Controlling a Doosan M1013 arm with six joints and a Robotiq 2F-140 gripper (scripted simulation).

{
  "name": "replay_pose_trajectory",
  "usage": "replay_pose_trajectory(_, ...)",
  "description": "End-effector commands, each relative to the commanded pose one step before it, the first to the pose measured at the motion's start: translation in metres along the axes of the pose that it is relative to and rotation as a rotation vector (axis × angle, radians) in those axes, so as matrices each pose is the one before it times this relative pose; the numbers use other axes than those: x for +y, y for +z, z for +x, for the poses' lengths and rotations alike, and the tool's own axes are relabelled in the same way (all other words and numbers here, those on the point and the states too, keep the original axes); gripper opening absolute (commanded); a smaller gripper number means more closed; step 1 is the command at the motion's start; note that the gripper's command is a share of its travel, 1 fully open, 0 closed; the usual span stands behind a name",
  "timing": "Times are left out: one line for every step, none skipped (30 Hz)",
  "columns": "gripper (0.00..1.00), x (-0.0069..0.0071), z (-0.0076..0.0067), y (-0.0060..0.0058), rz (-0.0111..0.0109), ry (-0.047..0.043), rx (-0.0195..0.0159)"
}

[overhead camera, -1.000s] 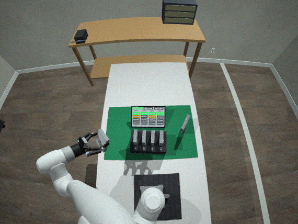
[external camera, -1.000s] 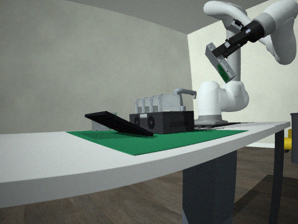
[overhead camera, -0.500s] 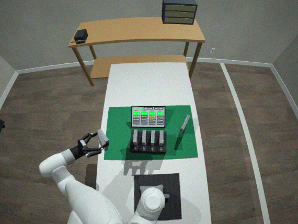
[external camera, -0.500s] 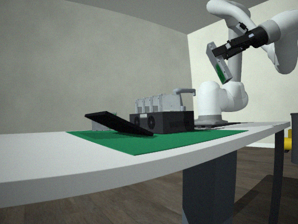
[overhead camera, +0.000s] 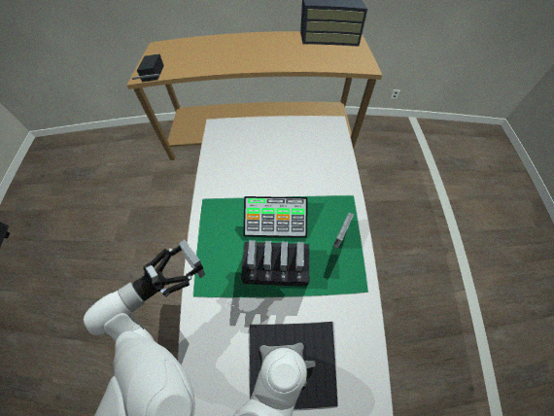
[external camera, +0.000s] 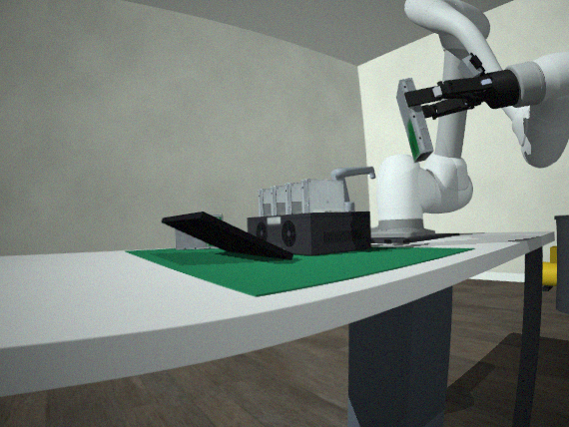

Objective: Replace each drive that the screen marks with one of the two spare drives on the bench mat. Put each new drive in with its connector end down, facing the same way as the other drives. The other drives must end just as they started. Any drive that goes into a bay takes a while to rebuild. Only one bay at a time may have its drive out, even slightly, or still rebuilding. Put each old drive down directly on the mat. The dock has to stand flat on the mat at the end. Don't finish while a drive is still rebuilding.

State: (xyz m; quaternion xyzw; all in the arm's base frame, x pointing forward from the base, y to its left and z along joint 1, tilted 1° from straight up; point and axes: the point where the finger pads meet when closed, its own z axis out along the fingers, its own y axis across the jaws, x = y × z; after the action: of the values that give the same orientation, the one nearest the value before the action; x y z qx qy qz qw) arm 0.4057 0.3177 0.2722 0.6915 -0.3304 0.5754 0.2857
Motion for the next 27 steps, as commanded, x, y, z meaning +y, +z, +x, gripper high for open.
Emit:
replay_pose_trajectory(0.10,0.00033,0.00034,0.00097,-0.00355,0.00069,0.09138)
replay_pose_trajectory(0.10,-0.00005,0.00003,-0.00014,0.00040,0.00018,0.01980)
replay_pose_trajectory(0.10,-0.00007,0.00003,-0.00019,0.00059,0.00024,0.01712)
replay_pose_trajectory(0.10,-0.00008,0.00004,-0.00022,0.00066,0.00026,0.01421)
replay_pose_trajectory(0.10,-0.00008,0.00003,-0.00020,0.00062,0.00024,0.01119)
replay_pose_trajectory(0.10,-0.00006,0.00003,-0.00017,0.00052,0.00020,0.00820)
replay_pose_trajectory(0.10,-0.00004,0.00002,-0.00012,0.00037,0.00014,0.00542)
replay_pose_trajectory(0.10,-0.00003,0.00001,-0.00007,0.00022,0.00008,0.00302)
replay_pose_trajectory(0.10,-0.00001,0.00000,-0.00003,0.00009,0.00003,0.00120)
replay_pose_trajectory(0.10,0.00000,0.00000,0.00000,0.00000,0.00000,0.00000)
replay_pose_trajectory(0.10,0.00000,0.00000,0.00000,0.00000,0.00000,0.00000)
replay_pose_trajectory(0.10,0.00000,0.00000,0.00000,0.00001,0.00001,0.00018)
replay_pose_trajectory(0.10,0.00000,0.00000,0.00000,0.00000,0.00000,0.00000)
replay_pose_trajectory(0.10,0.00000,0.00000,0.00000,0.00000,0.00000,0.00000)
replay_pose_trajectory(0.10,0.00000,0.00000,0.00000,0.00000,0.00000,0.00000)
replay_pose_trajectory(0.10,0.00000,0.00000,0.00000,0.00000,0.00000,0.00000)
replay_pose_trajectory(0.10,0.00000,0.00000,0.00000,0.00000,0.00000,0.00000)
replay_pose_trajectory(0.10,0.00000,0.00000,0.00000,0.00000,0.00000,0.00000)
replay_pose_trajectory(0.10,0.00000,0.00000,0.00000,0.00000,0.00000,0.00000)
replay_pose_trajectory(0.10,0.00000,0.00000,0.00000,0.00000,0.00000,0.00000)
replay_pose_trajectory(0.10,0.00000,0.00000,0.00000,0.00000,0.00000,0.00000)
replay_pose_trajectory(0.10,0.00000,0.00000,0.00000,0.00000,0.00000,0.00000)
replay_pose_trajectory(0.10,0.00000,0.00000,0.00000,0.00000,0.00000,0.00000)
replay_pose_trajectory(0.10,0.00000,0.00000,0.00000,0.00000,0.00000,0.00000)
replay_pose_trajectory(0.10,0.00000,0.00000,0.00000,0.00000,0.00000,0.00000)
replay_pose_trajectory(0.10,0.00000,0.00000,0.00000,0.00000,0.00000,0.00000)
replay_pose_trajectory(0.10,0.00000,0.00000,0.00000,0.00000,0.00000,0.00000)
